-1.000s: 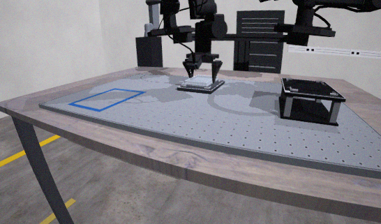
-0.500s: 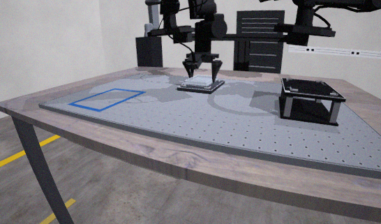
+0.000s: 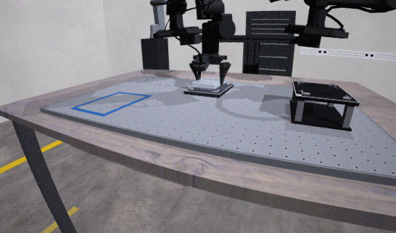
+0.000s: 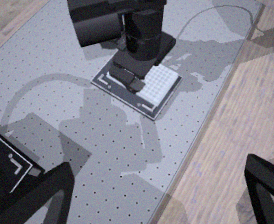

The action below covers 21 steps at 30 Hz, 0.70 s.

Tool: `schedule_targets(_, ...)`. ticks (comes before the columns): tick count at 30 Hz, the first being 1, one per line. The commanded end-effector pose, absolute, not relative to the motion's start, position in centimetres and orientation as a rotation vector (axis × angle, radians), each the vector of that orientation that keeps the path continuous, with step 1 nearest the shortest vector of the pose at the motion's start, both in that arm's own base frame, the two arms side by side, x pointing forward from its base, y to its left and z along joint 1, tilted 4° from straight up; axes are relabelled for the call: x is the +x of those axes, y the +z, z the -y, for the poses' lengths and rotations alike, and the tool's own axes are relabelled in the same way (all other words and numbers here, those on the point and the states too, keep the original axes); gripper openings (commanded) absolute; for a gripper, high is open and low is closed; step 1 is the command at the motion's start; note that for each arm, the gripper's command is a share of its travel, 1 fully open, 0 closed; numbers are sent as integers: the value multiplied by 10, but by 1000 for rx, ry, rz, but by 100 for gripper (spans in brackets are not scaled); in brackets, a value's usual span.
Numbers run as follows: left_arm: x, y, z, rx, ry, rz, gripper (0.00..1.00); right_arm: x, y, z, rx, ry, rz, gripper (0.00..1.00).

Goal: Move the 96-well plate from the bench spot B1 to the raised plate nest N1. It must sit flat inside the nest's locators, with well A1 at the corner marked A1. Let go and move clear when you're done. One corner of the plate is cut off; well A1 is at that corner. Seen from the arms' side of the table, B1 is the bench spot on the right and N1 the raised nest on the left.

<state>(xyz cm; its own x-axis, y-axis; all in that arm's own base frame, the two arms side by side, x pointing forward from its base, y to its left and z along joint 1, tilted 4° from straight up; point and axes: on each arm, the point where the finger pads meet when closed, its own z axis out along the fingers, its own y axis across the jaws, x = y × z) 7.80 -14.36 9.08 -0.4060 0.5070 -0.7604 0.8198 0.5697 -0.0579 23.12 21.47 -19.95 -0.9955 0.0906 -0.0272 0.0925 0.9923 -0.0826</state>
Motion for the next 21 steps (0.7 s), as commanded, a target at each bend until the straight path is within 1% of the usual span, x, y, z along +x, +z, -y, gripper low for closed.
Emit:
schedule_targets(1,78,93,142,1053,-564,-2083,100,230,-187,-217,141,-119,-3105,82)
schedule_targets(21,78,93,142,1053,-564,-2083,100,232,-189,-217,140,-125,-3109,82)
